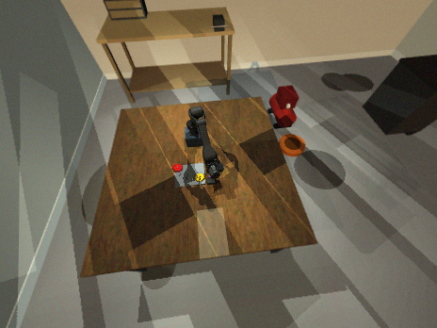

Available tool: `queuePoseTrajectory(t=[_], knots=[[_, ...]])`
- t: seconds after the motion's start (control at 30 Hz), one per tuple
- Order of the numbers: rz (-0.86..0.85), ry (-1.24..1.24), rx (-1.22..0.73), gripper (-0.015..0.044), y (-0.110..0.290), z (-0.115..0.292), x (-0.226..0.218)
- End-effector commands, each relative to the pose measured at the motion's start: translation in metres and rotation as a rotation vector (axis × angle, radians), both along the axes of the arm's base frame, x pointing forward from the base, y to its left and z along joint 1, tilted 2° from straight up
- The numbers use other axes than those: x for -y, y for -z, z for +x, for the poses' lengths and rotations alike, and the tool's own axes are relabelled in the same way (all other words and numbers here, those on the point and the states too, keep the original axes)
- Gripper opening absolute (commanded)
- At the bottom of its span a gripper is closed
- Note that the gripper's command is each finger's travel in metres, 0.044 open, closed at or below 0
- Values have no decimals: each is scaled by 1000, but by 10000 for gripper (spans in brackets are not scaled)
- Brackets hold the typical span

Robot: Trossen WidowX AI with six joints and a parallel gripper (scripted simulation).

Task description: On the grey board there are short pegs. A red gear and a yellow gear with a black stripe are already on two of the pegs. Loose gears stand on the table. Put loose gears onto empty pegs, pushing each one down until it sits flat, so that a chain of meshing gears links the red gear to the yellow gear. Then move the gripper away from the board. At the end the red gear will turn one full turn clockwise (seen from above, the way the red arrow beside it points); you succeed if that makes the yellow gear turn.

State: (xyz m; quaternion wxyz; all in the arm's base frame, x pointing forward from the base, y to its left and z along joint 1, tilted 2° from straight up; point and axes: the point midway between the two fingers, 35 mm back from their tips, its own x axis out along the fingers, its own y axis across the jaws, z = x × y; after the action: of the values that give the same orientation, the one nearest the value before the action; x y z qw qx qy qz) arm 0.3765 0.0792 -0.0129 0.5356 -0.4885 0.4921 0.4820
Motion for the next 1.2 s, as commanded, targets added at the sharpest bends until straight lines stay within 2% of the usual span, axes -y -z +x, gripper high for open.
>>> queuePoseTrajectory(t=[0.0,0.27,0.6,1.17], knots=[[2,-5,-1,282,1,0,-1],[2,-5,-1,72,1,0,-1],[2,-5,-1,0,1,0,-1],[-3,17,7,0,-46,4,-3]])
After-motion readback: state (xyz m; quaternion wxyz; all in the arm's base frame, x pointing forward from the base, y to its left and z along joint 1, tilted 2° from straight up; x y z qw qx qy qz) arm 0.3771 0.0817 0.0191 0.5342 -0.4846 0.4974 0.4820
